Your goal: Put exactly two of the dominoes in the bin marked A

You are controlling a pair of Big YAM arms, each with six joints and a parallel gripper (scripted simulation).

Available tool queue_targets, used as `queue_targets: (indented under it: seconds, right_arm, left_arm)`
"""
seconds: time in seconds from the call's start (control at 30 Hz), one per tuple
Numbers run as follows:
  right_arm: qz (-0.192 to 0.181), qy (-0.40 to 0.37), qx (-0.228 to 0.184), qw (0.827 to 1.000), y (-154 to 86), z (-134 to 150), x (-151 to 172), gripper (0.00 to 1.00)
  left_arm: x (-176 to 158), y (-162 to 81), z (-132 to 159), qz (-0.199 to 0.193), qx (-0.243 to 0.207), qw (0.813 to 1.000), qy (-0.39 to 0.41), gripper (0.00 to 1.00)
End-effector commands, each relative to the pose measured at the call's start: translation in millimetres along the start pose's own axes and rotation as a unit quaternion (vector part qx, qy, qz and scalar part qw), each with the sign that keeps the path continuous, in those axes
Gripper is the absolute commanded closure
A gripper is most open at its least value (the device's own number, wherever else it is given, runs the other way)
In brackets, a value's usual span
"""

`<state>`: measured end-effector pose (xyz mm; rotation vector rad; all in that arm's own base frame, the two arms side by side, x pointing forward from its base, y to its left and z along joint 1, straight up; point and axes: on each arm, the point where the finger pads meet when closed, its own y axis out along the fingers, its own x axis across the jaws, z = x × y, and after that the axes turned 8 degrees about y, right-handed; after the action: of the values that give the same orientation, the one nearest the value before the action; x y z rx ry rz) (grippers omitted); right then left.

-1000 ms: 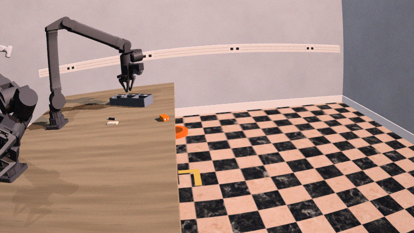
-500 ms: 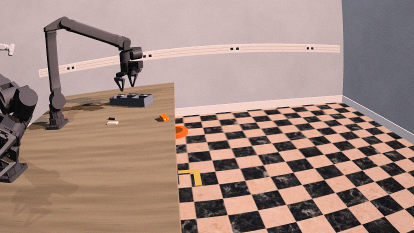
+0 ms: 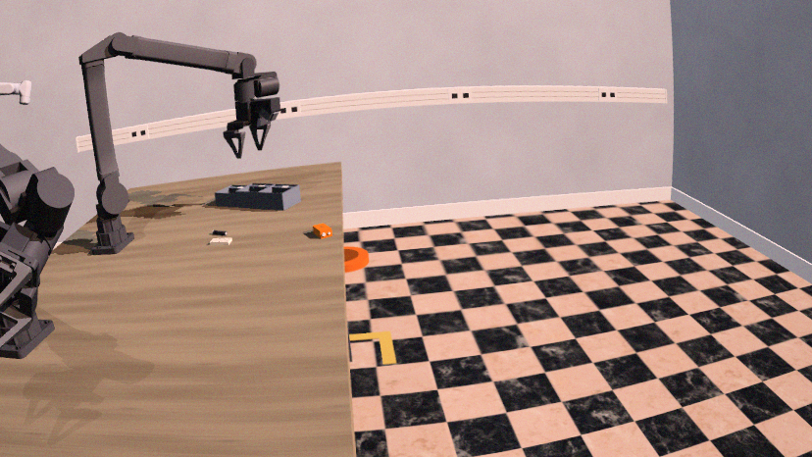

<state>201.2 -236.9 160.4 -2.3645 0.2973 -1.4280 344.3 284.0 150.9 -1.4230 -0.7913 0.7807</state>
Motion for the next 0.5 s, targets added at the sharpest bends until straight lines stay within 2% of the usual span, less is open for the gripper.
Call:
queue_targets:
  seconds: [0.0, 0.23, 0.47]
  right_arm:
    - [0.0, 0.005, -0.003, 1.0, 1, -2, 3, 0.0]
    - [0.0, 0.005, -0.003, 1.0, 1, -2, 3, 0.0]
    - [0.0, 0.005, -0.003, 1.0, 1, -2, 3, 0.0]
  left_arm:
    - [14, -45, -6, -0.031, -0.01, 0.999, 0.002, 0.0]
    - [12, -74, -5, -0.032, -0.01, 0.999, 0.002, 0.0]
    - [12, -91, -5, -0.028, -0.009, 1.0, 0.002, 0.0]
